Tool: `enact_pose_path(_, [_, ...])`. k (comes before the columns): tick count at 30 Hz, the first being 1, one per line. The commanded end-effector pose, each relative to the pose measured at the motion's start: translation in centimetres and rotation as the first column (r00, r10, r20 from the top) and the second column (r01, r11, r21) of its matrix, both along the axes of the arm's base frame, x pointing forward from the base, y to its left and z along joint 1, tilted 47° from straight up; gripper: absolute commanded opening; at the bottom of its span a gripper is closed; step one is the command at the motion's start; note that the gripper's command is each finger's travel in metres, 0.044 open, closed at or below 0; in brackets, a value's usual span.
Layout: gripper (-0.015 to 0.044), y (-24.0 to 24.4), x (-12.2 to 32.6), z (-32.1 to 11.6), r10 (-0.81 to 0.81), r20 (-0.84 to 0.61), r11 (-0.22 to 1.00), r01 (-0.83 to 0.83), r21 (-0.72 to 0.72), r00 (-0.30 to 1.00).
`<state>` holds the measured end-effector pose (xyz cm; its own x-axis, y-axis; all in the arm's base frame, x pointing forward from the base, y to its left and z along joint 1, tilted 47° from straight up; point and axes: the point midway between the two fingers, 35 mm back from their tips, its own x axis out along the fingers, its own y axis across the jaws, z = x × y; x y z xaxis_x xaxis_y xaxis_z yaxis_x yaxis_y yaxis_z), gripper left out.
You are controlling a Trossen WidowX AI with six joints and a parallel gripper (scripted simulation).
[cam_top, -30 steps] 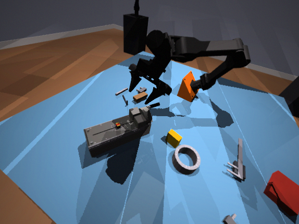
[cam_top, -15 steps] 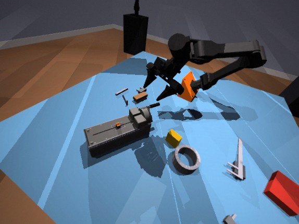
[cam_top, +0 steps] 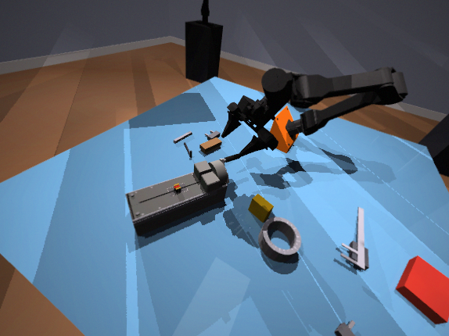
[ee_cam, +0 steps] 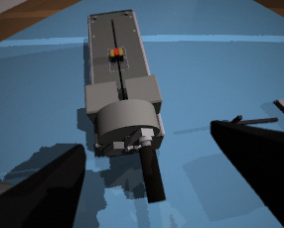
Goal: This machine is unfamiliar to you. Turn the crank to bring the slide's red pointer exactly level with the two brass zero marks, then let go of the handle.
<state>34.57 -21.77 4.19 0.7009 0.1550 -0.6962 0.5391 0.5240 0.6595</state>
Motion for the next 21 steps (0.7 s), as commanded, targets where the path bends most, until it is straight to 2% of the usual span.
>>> enact_pose_path(1, [0.0440, 1.0, 0.2, -1.0, -0.004, -0.001, 1.000, 0.004, -0.001, 1.000])
enact_pose_path(21, [0.0440, 3.0, 0.8, -3.1, -0.003, -0.002, 1.000, 0.003, 0.000, 1.000])
